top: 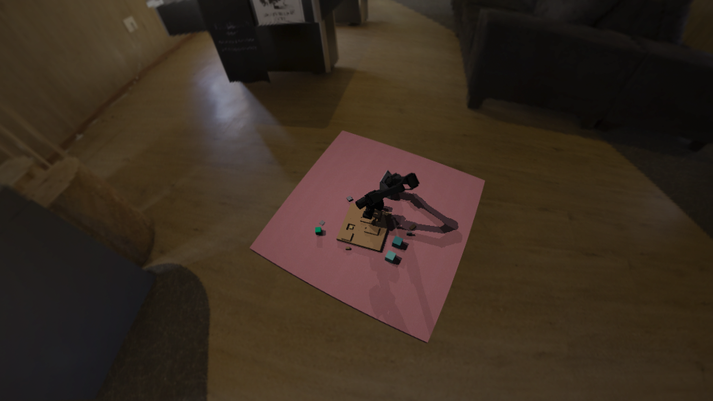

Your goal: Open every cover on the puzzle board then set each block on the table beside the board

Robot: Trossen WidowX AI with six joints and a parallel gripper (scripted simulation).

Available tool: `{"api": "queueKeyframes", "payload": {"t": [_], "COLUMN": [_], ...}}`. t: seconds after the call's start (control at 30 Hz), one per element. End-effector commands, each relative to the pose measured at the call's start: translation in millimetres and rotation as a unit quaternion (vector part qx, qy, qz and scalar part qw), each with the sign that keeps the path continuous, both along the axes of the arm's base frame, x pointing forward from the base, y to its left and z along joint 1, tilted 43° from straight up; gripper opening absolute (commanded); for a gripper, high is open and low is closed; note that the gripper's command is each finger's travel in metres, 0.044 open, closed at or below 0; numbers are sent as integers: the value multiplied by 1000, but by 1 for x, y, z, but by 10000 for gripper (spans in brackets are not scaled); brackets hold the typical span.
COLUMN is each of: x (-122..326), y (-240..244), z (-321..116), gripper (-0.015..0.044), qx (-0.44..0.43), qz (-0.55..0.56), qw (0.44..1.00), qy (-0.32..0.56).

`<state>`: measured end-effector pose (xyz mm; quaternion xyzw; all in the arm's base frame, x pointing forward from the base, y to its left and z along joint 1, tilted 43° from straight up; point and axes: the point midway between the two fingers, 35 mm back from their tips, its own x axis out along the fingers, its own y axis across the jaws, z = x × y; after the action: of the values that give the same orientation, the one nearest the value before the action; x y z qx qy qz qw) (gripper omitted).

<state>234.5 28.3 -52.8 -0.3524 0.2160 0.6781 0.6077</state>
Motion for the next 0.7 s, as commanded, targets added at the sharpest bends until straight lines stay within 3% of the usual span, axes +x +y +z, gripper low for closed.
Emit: {"api": "queueKeyframes", "payload": {"t": [0.0, 0.67], "x": [-2, -6], "y": [5, 19], "z": [3, 16], "gripper": [0, 0], "qx": [3, 4], "qz": [0, 0], "qw": [1000, 1000], "qy": [2, 2]}}
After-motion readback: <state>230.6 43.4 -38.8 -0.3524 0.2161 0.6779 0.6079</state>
